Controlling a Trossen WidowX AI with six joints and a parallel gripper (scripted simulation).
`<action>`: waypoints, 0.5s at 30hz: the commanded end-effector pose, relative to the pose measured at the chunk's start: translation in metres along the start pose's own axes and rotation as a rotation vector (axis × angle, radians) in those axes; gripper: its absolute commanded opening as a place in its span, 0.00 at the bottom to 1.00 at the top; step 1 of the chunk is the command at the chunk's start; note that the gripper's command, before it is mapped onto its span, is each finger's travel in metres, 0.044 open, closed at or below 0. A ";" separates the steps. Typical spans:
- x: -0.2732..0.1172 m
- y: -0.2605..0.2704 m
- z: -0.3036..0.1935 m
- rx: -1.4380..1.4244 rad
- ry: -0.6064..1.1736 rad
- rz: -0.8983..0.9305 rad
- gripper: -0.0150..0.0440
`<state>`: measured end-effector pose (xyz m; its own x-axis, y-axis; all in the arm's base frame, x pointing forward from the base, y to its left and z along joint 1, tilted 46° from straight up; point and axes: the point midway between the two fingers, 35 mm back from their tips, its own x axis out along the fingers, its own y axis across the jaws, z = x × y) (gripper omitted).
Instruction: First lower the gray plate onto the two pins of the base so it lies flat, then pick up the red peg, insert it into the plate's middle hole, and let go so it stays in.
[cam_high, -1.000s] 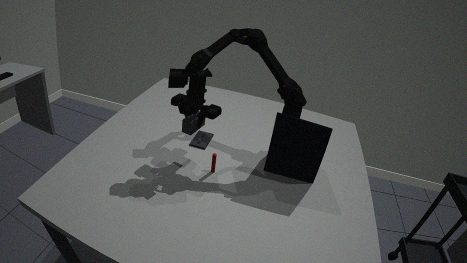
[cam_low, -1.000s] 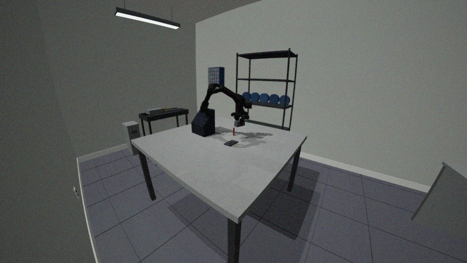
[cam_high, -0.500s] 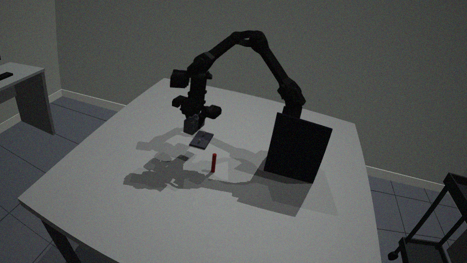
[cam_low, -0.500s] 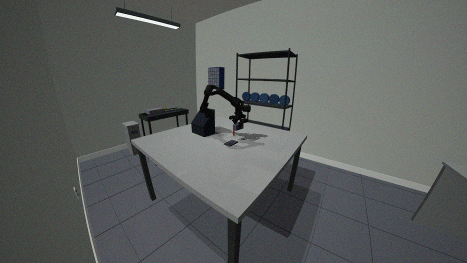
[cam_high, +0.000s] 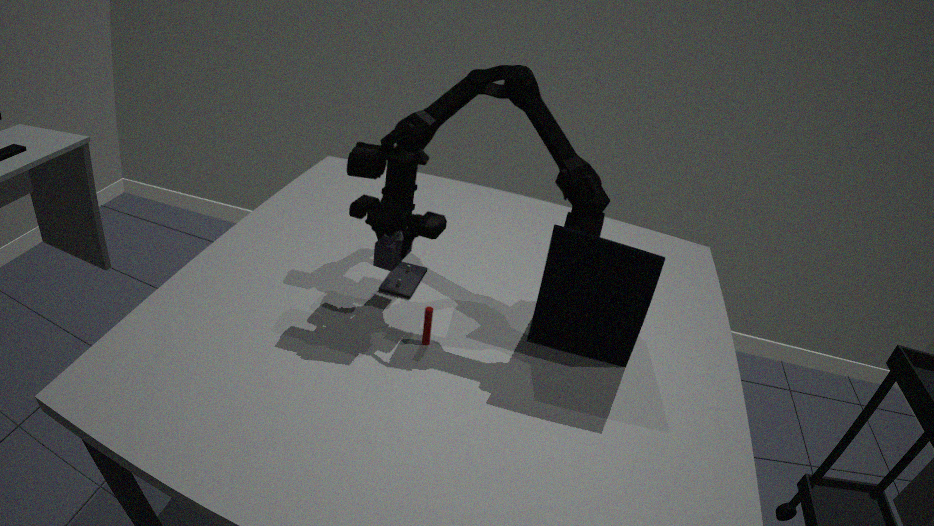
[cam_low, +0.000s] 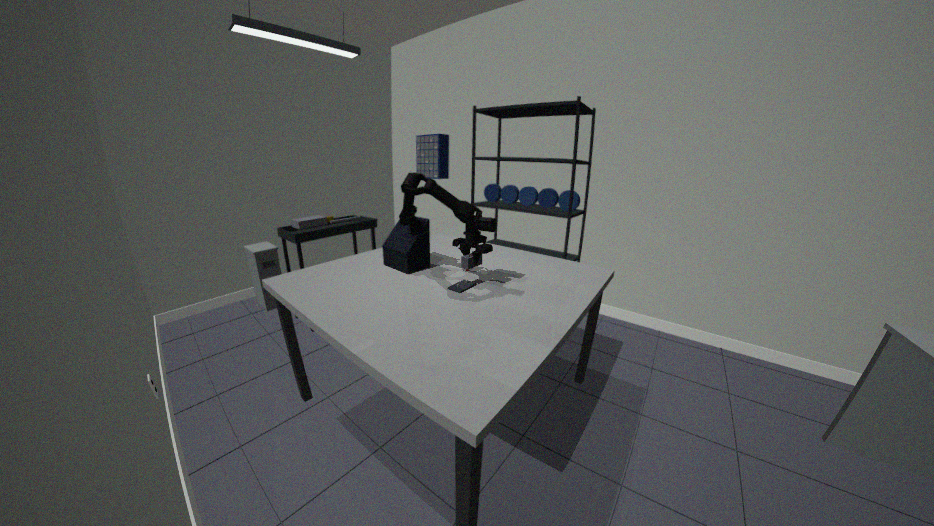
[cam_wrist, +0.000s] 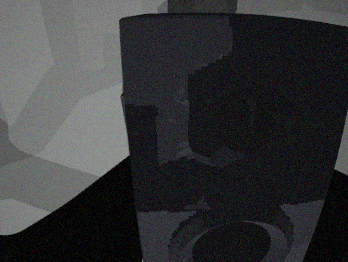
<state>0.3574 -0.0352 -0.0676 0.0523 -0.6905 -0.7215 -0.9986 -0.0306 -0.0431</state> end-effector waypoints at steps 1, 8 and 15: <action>0.007 0.001 -0.013 -0.023 0.008 0.000 0.25; 0.018 0.001 -0.033 -0.056 0.017 0.001 0.25; 0.028 0.003 -0.053 -0.088 0.028 0.004 0.25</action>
<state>0.3577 -0.0819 -0.0552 0.0512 -0.7029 -0.7095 -0.9968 -0.0793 0.0066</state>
